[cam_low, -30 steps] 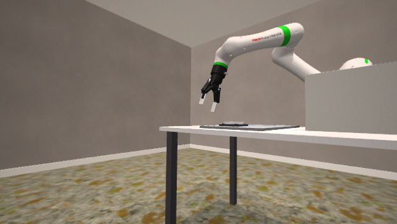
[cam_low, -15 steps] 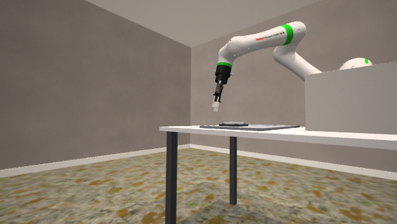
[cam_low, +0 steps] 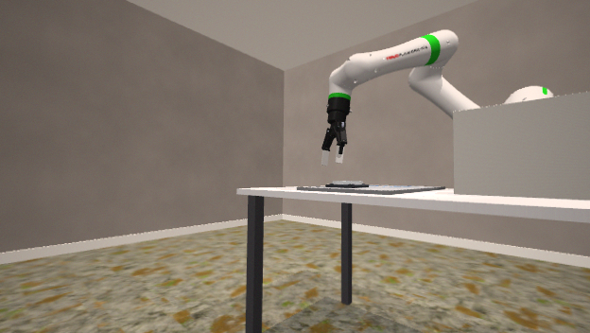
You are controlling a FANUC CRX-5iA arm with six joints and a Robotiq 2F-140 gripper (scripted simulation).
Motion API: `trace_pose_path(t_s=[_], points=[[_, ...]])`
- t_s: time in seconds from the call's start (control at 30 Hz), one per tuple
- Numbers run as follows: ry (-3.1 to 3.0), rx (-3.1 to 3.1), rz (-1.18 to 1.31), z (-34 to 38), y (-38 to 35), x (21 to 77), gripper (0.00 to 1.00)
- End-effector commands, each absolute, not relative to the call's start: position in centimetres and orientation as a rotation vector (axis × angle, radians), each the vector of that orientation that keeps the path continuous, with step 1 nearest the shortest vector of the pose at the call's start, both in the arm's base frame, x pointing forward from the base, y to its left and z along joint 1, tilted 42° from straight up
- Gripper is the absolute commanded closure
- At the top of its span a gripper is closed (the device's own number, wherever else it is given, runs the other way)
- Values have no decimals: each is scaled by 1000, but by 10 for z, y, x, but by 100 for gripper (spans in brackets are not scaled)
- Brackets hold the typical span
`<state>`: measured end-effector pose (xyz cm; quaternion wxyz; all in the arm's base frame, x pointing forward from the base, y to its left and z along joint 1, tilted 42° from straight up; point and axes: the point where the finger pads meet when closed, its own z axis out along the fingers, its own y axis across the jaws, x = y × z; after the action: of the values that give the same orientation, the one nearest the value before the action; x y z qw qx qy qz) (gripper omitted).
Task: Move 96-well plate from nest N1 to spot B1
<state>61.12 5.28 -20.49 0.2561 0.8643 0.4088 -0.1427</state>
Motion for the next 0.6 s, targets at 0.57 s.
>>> trace_pose_path(t_s=[0.57], points=[[1759,1910,-762,-168,17,562,0]])
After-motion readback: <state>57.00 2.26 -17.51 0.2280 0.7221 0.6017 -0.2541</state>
